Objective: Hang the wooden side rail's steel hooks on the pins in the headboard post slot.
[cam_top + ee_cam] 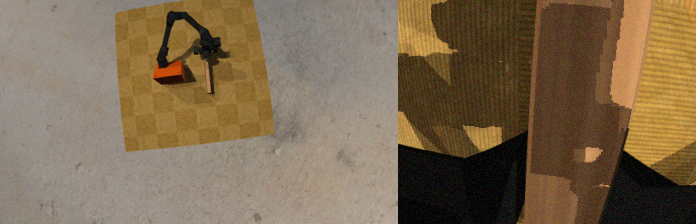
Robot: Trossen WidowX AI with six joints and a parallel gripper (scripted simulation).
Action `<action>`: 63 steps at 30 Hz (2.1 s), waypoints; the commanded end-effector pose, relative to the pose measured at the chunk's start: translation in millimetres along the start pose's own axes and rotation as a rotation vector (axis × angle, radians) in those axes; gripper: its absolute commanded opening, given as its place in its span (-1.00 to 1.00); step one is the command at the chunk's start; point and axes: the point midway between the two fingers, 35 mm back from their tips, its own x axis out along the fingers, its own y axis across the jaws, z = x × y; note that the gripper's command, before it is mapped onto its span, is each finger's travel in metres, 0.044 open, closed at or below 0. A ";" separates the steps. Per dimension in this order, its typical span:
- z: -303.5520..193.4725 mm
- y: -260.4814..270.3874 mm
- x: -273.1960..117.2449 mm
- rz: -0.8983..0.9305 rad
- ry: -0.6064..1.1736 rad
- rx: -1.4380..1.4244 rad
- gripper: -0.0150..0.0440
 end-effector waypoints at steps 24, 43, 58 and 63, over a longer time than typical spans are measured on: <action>-4.2 3.3 -4.7 0.015 0.003 0.003 -0.49; -6.2 3.0 -4.6 0.015 0.003 0.003 -0.49; -7.8 3.1 -4.4 0.015 0.003 0.003 -0.49; -8.3 3.0 -4.4 0.015 0.003 0.003 -0.49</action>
